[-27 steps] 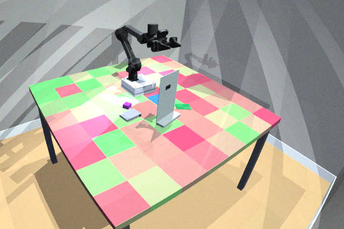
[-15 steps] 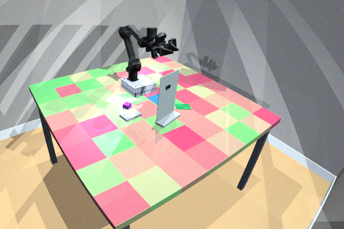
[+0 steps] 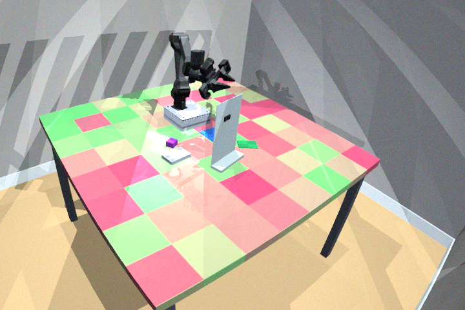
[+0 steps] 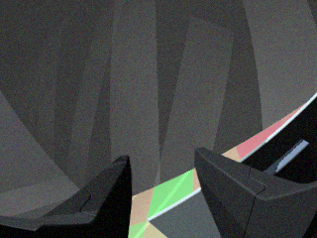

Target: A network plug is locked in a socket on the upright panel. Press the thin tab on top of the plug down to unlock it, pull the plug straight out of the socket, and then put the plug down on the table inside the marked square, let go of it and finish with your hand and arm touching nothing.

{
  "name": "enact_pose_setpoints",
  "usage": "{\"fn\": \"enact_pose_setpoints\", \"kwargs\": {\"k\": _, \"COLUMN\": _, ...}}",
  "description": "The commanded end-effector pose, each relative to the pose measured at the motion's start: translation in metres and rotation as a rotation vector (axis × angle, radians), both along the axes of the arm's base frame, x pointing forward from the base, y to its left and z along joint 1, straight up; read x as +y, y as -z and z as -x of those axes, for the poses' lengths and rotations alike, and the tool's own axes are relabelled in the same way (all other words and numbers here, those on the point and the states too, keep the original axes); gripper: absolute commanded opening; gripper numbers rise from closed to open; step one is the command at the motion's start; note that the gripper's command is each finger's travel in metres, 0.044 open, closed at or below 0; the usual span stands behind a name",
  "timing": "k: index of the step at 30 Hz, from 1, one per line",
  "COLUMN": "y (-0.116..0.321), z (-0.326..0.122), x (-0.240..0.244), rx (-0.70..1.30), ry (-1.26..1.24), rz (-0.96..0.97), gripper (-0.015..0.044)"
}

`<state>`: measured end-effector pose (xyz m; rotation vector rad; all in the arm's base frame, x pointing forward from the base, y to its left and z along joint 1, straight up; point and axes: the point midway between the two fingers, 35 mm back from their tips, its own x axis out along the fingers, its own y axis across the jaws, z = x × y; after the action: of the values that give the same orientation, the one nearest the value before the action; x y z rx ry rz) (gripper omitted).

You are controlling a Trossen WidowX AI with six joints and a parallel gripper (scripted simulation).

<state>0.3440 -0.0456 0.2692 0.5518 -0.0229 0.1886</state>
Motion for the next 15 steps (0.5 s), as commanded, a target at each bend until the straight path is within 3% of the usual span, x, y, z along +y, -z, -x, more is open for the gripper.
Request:
{"fn": "enact_pose_setpoints", "kwargs": {"k": 1, "y": 0.019, "z": 0.002, "x": -0.013, "rx": 0.036, "ry": -0.041, "rz": -0.114, "gripper": 0.0156}}
{"fn": "enact_pose_setpoints", "kwargs": {"k": 15, "y": 0.068, "z": 0.027, "x": -0.048, "rx": 0.147, "ry": -0.151, "rz": -0.449, "gripper": 0.0156}}
